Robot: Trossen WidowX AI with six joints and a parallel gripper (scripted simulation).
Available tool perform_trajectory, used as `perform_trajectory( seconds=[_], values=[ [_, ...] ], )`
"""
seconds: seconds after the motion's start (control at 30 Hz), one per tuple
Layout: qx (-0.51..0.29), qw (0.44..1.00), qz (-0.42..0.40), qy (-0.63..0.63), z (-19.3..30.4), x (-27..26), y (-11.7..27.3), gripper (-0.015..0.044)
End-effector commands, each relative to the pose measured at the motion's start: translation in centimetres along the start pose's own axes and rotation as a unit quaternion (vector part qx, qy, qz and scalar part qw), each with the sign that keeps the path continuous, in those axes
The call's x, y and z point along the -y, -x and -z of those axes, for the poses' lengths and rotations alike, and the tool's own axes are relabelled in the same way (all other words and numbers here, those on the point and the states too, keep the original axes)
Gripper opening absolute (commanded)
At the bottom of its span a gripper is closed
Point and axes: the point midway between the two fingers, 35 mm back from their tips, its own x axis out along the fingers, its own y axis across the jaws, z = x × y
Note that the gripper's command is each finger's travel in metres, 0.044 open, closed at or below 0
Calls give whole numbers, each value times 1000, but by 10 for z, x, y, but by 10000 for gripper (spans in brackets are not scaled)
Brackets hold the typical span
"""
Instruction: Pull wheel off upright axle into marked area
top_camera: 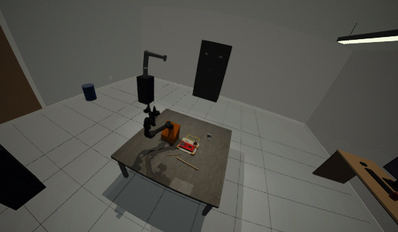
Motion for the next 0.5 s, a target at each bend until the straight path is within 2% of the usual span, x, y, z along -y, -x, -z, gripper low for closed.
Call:
perform_trajectory(
  seconds=[0.0,0.1,0.47],
  values=[
    [2,1000,1,-1,-2,0,-1,374],
    [31,999,18,-10,-23,7,-8,300],
    [161,979,111,-51,-123,51,-26,300]
  ],
)
